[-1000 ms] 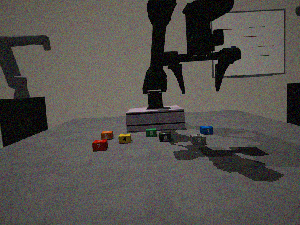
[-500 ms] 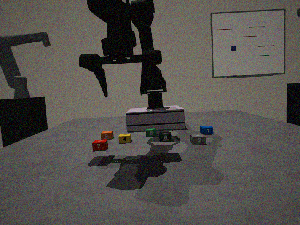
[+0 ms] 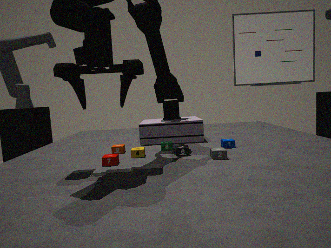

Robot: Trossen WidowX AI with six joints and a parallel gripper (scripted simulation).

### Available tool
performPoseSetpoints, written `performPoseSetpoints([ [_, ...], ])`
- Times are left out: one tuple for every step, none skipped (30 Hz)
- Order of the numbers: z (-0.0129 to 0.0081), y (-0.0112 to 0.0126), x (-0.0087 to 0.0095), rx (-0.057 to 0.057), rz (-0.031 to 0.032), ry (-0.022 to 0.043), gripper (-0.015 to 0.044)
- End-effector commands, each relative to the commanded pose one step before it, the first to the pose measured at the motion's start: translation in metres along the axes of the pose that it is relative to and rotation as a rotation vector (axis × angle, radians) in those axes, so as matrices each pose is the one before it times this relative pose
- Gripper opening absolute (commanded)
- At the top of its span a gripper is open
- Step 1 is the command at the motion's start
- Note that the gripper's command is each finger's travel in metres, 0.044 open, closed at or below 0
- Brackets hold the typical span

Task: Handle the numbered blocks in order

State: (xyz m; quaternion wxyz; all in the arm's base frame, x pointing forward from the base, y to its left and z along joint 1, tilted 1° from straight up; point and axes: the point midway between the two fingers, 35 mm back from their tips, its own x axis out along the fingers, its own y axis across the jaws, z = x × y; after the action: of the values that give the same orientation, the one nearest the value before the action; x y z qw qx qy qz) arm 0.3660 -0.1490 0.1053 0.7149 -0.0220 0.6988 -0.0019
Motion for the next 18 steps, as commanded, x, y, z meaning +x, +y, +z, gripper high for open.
performPoseSetpoints([
  [-0.00074, -0.00047, 0.00285, -0.0046, 0.00564, 0.00847, 0.04],
  [0.0, 0.0, 0.0, 0.0, 0.0, 0.0, 0.04],
  [0.0, 0.0, 0.0, 0.0, 0.0, 0.0, 0.04],
  [0.0, 0.0, 0.0, 0.0, 0.0, 0.0, 0.04],
  [0.0, 0.0, 0.0, 0.0, 0.0, 0.0, 0.04],
  [0.0, 0.0, 0.0, 0.0, 0.0, 0.0, 0.04],
  [0.0, 0.0, 0.0, 0.0, 0.0, 0.0, 0.04],
  [0.0, 0.0, 0.0, 0.0, 0.0, 0.0, 0.04],
  [0.0, 0.0, 0.0, 0.0, 0.0, 0.0, 0.04],
  [0.0, 0.0, 0.0, 0.0, 0.0, 0.0, 0.04],
  [0.0, 0.0, 0.0, 0.0, 0.0, 0.0, 0.04],
  [0.0, 0.0, 0.0, 0.0, 0.0, 0.0, 0.04],
  [0.00045, 0.00323, -0.00021, 0.0, 0.0003, -0.00011, 0.04],
  [0.00117, 0.00967, -0.00061, 0.0, 0.00089, -0.00032, 0.04],
  [0.00135, 0.01606, -0.00096, 0.0, 0.00147, -0.00045, 0.04],
  [0.00065, 0.01957, -0.00105, 0.0, 0.0018, -0.00042, 0.04],
  [-0.00045, 0.01936, -0.00091, 0.0, 0.00178, -0.00028, 0.04],
  [-0.00152, 0.01905, -0.00077, 0.0, 0.00175, -0.00014, 0.04],
])
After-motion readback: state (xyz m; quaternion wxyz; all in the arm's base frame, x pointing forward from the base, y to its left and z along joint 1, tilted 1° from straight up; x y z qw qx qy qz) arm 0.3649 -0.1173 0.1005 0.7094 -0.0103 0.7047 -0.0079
